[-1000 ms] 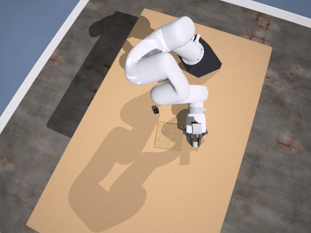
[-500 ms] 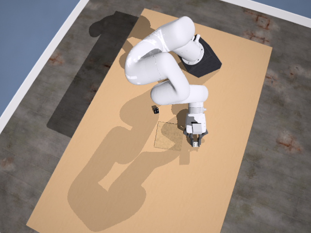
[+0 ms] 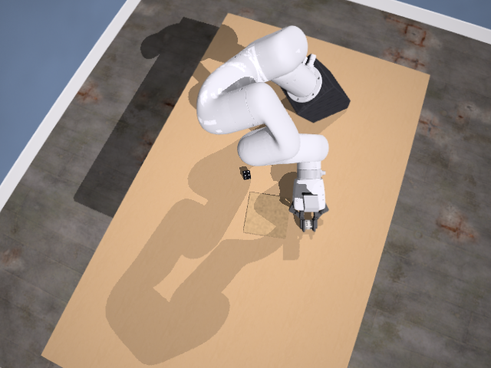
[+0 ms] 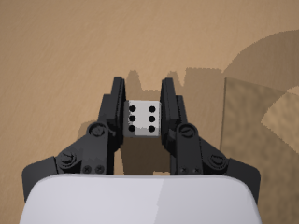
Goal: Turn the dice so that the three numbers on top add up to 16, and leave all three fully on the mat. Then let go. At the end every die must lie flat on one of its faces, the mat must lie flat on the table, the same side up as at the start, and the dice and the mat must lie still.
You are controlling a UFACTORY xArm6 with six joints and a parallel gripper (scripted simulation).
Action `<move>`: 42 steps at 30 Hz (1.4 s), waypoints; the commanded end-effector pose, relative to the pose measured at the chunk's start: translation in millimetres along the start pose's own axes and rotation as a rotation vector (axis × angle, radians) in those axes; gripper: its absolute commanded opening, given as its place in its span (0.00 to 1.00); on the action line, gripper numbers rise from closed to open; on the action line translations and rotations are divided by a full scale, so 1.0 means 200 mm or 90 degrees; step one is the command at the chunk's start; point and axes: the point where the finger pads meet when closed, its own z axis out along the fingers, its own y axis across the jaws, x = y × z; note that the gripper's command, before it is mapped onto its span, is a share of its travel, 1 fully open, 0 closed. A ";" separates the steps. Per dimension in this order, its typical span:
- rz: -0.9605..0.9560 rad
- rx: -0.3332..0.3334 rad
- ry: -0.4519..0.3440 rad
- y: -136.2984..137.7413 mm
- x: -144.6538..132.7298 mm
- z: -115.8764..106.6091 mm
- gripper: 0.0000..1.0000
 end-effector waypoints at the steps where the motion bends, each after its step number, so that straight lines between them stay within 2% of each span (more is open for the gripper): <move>1: 0.000 0.000 0.001 0.00 0.00 0.00 0.33; 6: 0.000 0.000 0.001 0.00 0.00 0.00 0.37; 7: 0.000 0.000 0.001 0.00 0.00 0.00 0.42; 42: 0.000 0.000 0.001 0.00 0.00 0.00 0.42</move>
